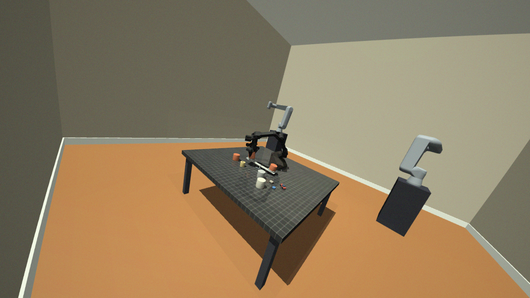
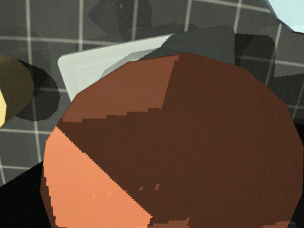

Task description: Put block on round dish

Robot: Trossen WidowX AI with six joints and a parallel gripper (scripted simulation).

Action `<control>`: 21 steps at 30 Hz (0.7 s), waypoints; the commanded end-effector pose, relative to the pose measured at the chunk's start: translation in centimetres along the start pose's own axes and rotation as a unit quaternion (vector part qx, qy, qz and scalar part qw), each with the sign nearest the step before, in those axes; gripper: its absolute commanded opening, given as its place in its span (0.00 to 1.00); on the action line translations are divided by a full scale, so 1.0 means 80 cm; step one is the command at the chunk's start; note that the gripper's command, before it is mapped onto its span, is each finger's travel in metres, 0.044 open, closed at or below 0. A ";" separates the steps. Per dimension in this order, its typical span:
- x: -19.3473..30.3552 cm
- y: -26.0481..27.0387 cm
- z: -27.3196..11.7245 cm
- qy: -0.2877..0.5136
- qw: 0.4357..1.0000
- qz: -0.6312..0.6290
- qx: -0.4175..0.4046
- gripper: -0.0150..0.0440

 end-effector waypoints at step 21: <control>-0.006 -0.001 -0.050 -0.015 1.000 -0.005 -0.006 0.25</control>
Point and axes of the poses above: the point midway between the two fingers, 35 mm back from their tips, its own z axis out along the fingers, its own y axis across the jaws, x = y × z, the point moved 5 cm from there along -z, back along the fingers
